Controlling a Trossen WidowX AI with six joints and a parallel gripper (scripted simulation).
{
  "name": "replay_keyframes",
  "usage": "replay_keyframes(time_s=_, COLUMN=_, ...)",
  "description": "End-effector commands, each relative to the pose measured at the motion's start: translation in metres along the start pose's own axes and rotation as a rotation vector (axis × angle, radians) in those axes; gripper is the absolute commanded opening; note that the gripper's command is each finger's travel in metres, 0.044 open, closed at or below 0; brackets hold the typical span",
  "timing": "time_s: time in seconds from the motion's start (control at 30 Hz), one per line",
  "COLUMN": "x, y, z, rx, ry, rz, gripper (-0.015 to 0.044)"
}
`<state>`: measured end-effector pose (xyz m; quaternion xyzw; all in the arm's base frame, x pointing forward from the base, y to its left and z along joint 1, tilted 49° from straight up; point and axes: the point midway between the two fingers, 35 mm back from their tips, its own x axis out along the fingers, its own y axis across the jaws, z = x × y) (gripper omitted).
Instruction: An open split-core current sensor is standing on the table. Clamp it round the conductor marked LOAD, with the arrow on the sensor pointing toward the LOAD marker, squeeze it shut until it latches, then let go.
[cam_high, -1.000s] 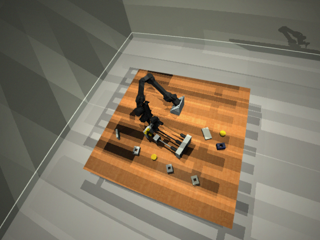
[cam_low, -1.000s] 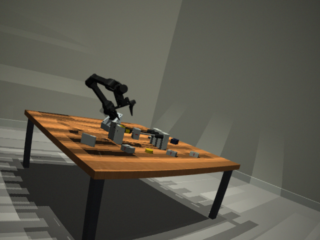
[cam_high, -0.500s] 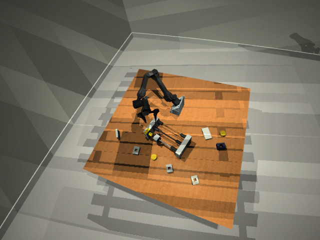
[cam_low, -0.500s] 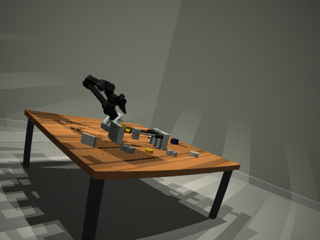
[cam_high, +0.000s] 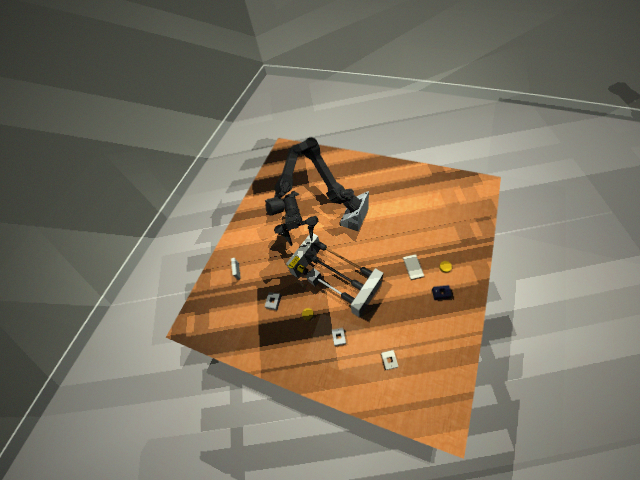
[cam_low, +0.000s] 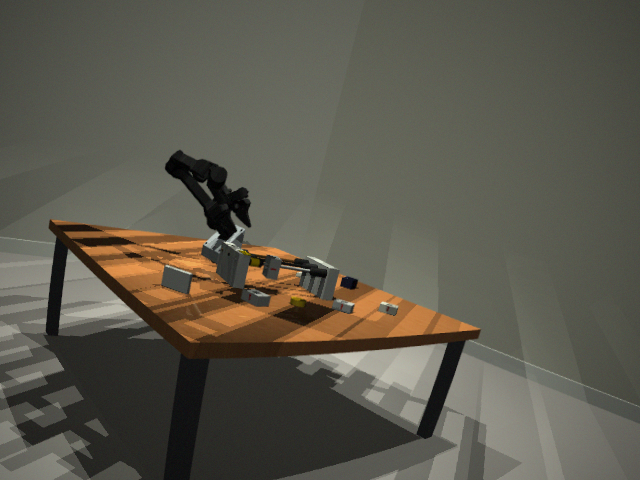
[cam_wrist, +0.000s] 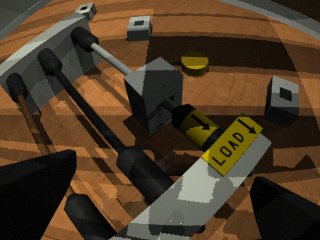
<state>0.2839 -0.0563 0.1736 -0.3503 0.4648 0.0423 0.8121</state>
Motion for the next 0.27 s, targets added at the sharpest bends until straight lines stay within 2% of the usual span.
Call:
replay_keyframes(time_s=0.0, x=0.000, y=-0.001, z=0.000, rx=0.005, ry=0.003, rz=-0.003, gripper=0.0440)
replay_keyframes(time_s=0.1, x=0.002, y=0.000, z=0.001, rx=0.058, ry=0.021, rz=0.000, gripper=0.0440)
replay_keyframes(time_s=0.2, x=0.012, y=0.002, z=0.006, rx=0.282, ry=0.099, rz=-0.004, gripper=0.0440)
replay_keyframes(time_s=0.23, x=0.004, y=0.000, z=0.001, rx=0.134, ry=0.044, rz=0.000, gripper=0.0440)
